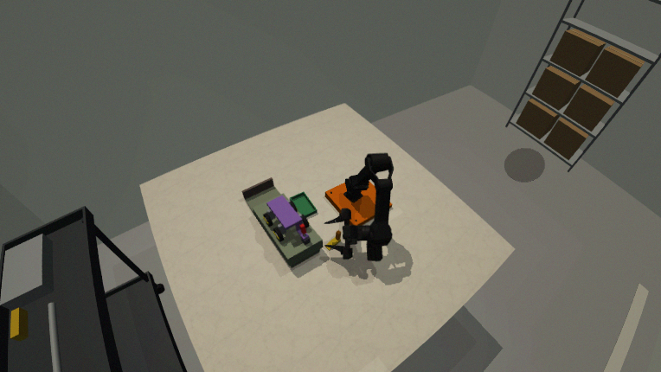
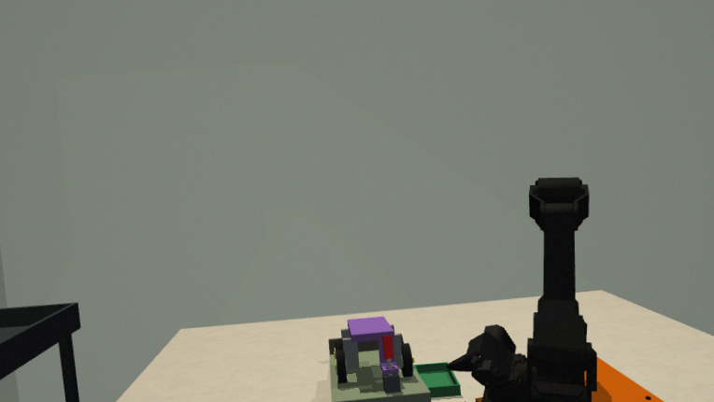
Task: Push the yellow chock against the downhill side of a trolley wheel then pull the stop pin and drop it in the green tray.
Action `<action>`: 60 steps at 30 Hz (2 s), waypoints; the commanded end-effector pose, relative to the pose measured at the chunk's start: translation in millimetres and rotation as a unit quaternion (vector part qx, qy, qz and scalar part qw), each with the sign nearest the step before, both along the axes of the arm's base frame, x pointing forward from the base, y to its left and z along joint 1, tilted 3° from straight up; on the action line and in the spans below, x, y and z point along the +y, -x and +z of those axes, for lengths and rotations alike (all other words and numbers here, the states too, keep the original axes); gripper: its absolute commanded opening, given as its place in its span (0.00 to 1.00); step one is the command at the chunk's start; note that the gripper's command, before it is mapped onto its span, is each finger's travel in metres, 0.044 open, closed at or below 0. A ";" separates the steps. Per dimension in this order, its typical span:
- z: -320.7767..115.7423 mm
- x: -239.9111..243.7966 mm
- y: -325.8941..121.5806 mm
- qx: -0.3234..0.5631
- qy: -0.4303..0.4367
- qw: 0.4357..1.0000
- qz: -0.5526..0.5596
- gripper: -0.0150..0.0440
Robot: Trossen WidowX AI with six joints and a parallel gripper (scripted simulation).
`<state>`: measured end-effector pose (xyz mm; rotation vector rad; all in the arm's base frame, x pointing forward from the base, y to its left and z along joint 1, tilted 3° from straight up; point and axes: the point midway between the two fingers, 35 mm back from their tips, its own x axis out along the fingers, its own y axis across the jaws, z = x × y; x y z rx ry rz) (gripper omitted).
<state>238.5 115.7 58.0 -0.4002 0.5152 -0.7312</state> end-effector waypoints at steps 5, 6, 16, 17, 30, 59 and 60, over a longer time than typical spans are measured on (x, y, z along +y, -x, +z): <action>-0.5 -1.8 13.0 0.031 -0.065 0.996 -0.044 0.71; 0.2 -5.4 13.9 0.034 -0.091 0.993 -0.071 0.67; 16.2 -20.1 24.8 0.049 -0.345 0.882 -0.316 0.58; 19.2 -19.8 25.7 0.049 -0.369 0.865 -0.337 0.58; 71.0 -6.3 30.3 0.056 -0.590 0.634 -0.497 0.58; 23.9 -5.3 31.4 0.056 -0.590 0.634 -0.497 0.58; 22.4 -5.3 31.4 0.056 -0.590 0.634 -0.497 0.58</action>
